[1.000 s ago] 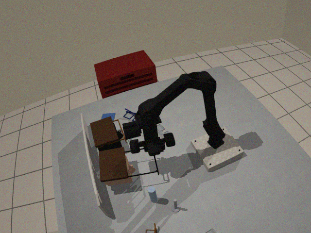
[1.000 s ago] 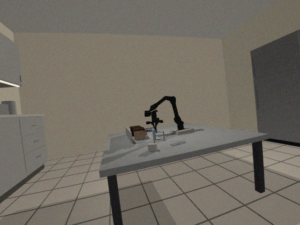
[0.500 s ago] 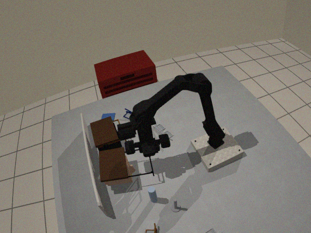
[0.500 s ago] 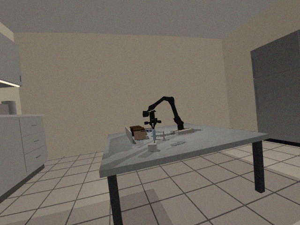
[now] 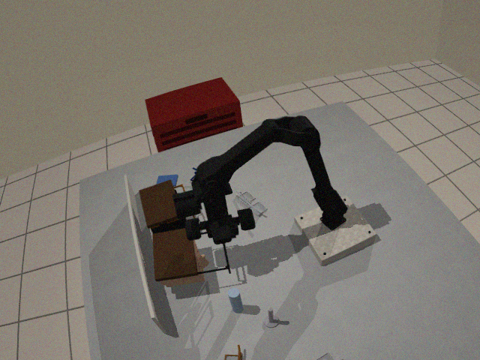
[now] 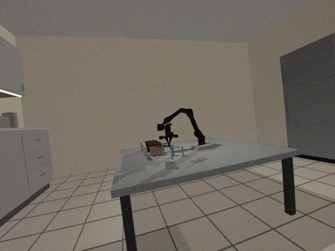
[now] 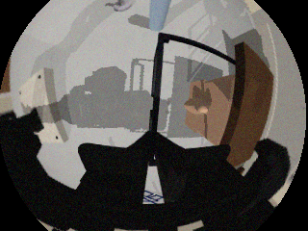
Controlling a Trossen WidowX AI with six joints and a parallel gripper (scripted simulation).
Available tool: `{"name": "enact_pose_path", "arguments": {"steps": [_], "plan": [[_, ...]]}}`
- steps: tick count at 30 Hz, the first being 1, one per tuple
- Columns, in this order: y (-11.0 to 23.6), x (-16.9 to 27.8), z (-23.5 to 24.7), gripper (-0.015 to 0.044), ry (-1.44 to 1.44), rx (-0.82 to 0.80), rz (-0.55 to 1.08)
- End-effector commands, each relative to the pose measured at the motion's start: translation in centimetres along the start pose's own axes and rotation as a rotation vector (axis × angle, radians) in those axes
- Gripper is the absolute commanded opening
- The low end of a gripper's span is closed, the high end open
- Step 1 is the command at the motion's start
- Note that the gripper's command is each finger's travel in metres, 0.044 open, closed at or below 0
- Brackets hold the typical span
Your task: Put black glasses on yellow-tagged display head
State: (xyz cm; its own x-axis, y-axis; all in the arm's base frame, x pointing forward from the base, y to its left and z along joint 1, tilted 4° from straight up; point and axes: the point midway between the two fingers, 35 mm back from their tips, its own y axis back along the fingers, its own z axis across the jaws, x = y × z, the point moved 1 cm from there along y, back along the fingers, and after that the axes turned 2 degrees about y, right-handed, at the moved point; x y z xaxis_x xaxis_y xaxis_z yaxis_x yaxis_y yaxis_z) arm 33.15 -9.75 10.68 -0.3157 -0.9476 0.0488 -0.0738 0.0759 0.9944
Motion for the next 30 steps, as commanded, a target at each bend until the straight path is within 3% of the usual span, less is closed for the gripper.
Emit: {"name": "enact_pose_path", "arguments": {"steps": [1, 30], "plan": [[0.1, 0.0, -0.8, 0.0000, 0.004, 0.004, 0.000], [0.1, 0.2, -4.7, 0.0000, 0.003, 0.008, -0.009]]}}
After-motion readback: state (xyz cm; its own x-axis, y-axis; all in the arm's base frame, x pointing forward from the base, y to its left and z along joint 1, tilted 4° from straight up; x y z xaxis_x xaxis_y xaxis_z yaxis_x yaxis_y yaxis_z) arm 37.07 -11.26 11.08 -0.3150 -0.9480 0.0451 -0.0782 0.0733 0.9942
